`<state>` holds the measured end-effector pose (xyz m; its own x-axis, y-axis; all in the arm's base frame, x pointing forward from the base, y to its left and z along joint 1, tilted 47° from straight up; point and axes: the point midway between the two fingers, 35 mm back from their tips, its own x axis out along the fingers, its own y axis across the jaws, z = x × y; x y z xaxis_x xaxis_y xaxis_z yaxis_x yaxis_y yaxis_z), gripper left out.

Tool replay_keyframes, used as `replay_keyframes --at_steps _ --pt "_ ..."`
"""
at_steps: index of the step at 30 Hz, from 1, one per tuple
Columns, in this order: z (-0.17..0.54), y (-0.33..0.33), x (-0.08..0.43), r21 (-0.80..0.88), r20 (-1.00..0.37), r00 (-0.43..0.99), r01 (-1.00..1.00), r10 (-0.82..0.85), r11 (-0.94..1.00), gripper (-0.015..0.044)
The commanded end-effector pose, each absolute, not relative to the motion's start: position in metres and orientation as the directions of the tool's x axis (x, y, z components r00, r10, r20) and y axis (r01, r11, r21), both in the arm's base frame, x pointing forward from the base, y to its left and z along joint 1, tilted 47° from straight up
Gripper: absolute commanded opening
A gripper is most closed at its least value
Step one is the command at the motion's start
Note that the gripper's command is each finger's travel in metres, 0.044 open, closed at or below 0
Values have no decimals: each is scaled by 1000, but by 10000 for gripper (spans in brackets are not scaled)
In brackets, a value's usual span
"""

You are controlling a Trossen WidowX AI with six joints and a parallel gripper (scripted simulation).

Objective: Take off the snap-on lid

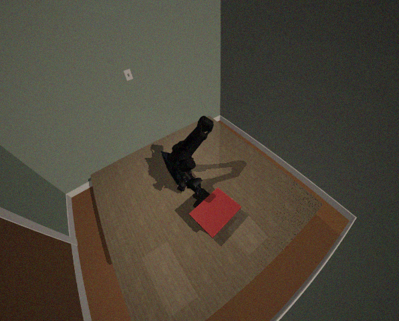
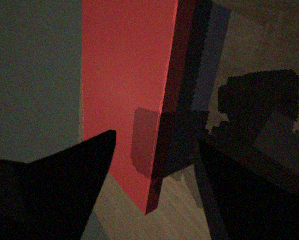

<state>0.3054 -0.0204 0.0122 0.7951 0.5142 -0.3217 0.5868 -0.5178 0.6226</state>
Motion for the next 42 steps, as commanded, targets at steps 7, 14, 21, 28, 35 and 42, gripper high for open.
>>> replay_keyframes --at_steps 7,14,21,28,35,42 --pt "7 -14 317 620 -327 794 589 512 -518 235" --pt "4 -9 326 620 -328 794 590 512 -517 235" --pt "0 -4 335 620 -328 794 589 512 -518 235" --pt "-3 2 343 621 -326 795 589 512 -518 235" --pt "-7 9 352 620 -323 796 587 512 -521 235" --pt "-10 16 359 620 -318 798 584 512 -524 235"
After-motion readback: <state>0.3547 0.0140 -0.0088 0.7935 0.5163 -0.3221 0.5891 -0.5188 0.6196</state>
